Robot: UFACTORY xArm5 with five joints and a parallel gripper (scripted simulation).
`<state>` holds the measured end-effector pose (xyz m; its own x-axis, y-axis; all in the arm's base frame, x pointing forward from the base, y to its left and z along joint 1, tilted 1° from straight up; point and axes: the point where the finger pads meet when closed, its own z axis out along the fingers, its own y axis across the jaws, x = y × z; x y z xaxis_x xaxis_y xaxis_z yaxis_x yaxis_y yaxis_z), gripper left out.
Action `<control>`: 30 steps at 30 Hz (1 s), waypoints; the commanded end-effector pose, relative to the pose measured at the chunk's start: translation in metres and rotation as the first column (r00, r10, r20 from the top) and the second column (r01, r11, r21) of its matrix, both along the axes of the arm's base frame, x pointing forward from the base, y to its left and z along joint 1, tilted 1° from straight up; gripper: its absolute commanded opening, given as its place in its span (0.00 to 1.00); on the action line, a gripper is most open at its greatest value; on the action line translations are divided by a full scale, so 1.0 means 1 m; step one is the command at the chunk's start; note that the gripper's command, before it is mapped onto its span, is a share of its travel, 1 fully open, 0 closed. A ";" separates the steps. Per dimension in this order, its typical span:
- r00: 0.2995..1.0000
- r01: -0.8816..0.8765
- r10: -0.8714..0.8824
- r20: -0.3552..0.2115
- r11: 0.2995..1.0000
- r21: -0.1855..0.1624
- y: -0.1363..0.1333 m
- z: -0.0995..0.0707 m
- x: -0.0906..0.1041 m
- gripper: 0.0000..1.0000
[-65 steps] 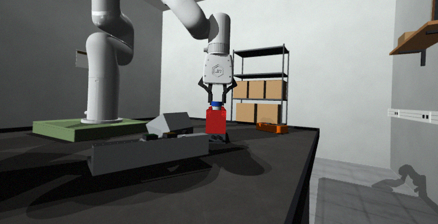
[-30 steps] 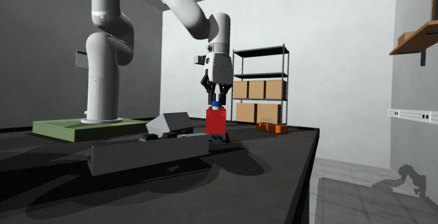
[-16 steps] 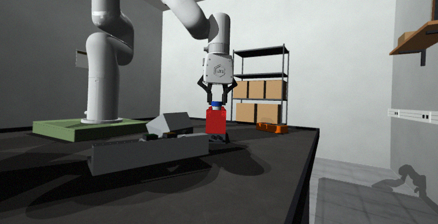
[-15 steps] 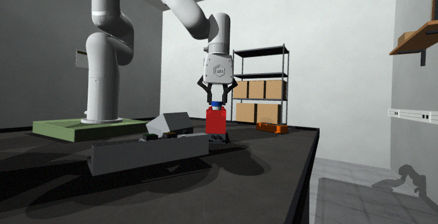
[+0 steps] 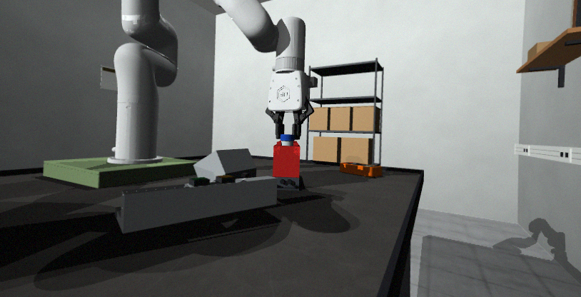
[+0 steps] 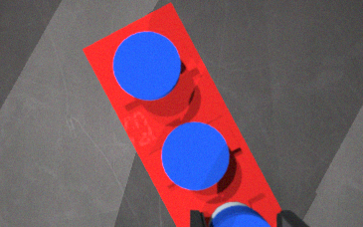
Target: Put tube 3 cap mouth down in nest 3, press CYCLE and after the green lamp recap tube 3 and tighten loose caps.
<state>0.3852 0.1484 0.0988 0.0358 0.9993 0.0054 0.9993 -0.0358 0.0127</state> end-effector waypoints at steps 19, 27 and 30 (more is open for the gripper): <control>0.960 0.280 -0.280 0.004 0.960 -0.001 0.000 0.001 0.001 0.00; 0.996 0.084 -0.084 0.005 0.996 -0.005 0.000 0.001 0.001 0.00; 0.998 -0.066 0.066 0.005 0.998 -0.007 0.000 0.001 0.001 0.00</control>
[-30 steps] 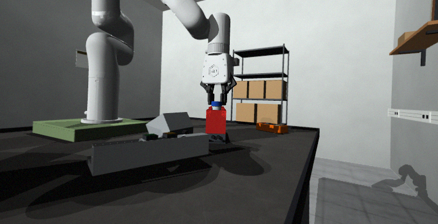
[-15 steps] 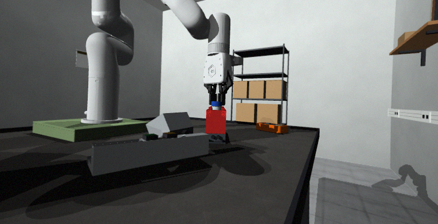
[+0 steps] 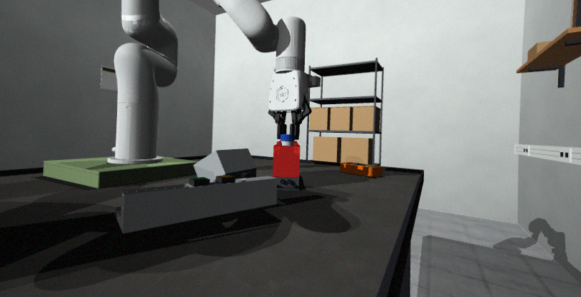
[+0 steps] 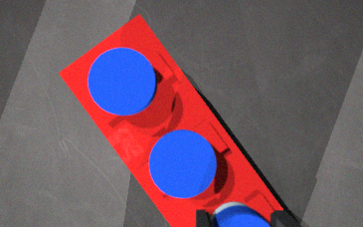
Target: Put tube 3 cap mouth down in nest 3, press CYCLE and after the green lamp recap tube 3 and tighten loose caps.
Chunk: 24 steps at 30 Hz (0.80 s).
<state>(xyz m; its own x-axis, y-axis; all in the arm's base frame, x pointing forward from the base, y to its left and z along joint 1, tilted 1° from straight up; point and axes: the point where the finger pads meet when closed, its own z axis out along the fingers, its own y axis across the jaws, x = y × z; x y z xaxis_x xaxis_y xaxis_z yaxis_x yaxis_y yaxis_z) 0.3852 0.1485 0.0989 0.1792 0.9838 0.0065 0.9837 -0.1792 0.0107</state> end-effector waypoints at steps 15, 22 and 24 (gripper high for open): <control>0.654 -0.757 0.757 -0.001 0.653 -0.019 0.000 0.002 0.001 0.00; 0.384 -0.923 0.923 -0.006 0.384 -0.021 0.000 0.002 0.001 0.00; 0.342 -0.940 0.940 -0.006 0.341 -0.021 0.000 0.002 0.001 0.00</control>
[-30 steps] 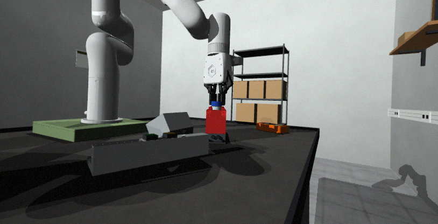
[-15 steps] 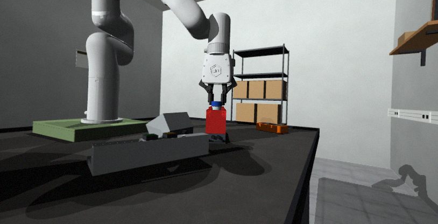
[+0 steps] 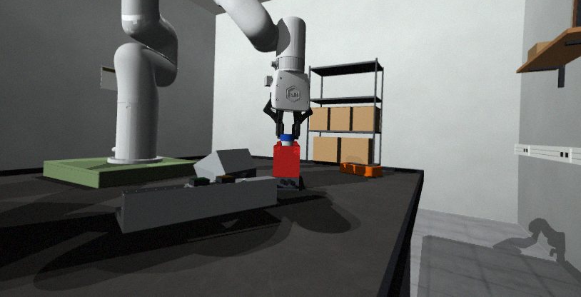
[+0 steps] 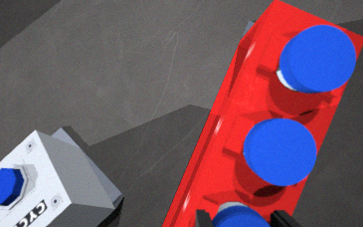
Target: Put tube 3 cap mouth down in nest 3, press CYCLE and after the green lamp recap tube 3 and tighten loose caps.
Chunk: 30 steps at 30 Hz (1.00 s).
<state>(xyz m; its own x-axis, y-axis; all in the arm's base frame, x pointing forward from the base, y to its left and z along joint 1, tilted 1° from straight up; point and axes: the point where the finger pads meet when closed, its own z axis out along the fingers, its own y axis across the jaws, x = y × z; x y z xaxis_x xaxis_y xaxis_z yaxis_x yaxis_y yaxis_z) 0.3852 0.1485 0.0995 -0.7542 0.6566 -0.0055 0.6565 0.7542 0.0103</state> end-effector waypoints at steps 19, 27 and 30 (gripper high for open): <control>0.922 -0.386 0.386 0.005 0.922 -0.012 0.000 0.001 0.001 0.46; 0.974 -0.228 0.228 0.006 0.974 -0.009 0.000 0.001 0.001 0.46; 0.998 -0.066 0.066 0.007 0.998 -0.006 0.000 0.001 0.001 0.46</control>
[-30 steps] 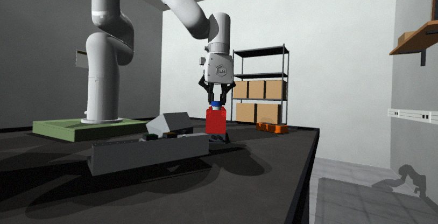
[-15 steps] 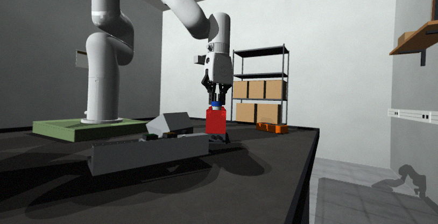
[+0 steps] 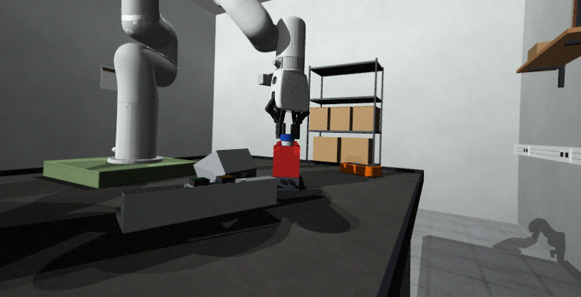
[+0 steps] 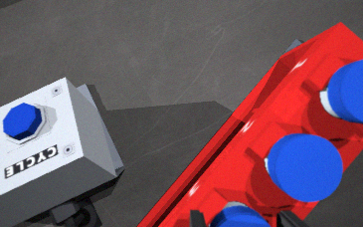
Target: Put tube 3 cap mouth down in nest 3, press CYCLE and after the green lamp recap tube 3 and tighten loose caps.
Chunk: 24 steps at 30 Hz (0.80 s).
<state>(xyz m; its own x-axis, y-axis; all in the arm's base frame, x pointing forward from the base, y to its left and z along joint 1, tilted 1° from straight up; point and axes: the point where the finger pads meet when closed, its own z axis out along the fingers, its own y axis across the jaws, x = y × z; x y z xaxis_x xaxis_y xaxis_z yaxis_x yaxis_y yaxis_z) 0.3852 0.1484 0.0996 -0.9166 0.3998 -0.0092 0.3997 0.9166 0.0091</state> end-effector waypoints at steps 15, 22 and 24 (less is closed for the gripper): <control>0.627 0.779 -0.779 -0.001 0.627 0.009 0.000 0.001 0.001 0.46; 0.433 0.901 -0.901 -0.004 0.433 0.011 0.000 0.001 0.001 0.46; 0.272 0.962 -0.962 -0.007 0.272 0.012 0.000 0.001 0.001 0.46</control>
<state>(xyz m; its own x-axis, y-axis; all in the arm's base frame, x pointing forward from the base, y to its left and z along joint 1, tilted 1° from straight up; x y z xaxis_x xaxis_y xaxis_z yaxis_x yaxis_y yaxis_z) 0.3852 0.1484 0.0996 -0.1070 0.9942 0.0035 0.9942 0.1070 0.0133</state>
